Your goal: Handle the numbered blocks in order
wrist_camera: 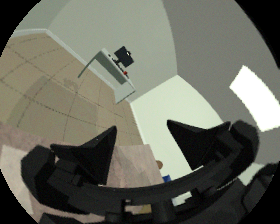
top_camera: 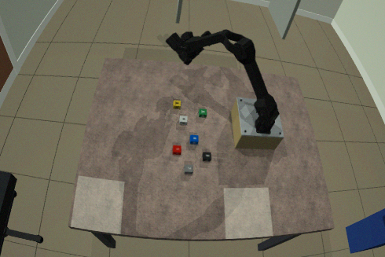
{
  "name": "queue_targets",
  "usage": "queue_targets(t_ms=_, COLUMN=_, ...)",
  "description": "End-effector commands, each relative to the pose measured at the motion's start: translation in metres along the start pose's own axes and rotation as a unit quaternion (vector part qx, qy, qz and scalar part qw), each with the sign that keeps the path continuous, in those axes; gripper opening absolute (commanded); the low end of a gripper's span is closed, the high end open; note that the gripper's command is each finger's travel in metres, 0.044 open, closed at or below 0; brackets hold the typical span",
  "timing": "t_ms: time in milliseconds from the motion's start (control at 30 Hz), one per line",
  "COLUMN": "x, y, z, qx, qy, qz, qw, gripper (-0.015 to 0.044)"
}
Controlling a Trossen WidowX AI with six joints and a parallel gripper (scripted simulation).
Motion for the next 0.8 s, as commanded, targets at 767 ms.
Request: queue_targets(t_ms=767, x=0.188, y=-0.165, z=-0.078, qx=0.412, qy=0.665, qz=0.012, qw=0.623, gripper=0.0400)
Point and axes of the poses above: the point midway between the two fingers, 35 mm back from their tips, its own x axis back along the fingers, its own z axis across the jaws, y = z × x, the point moved 3 cm from there along x, back along the fingers, and after that the axes turned 5 degrees about -x, right-handed, at the moved point
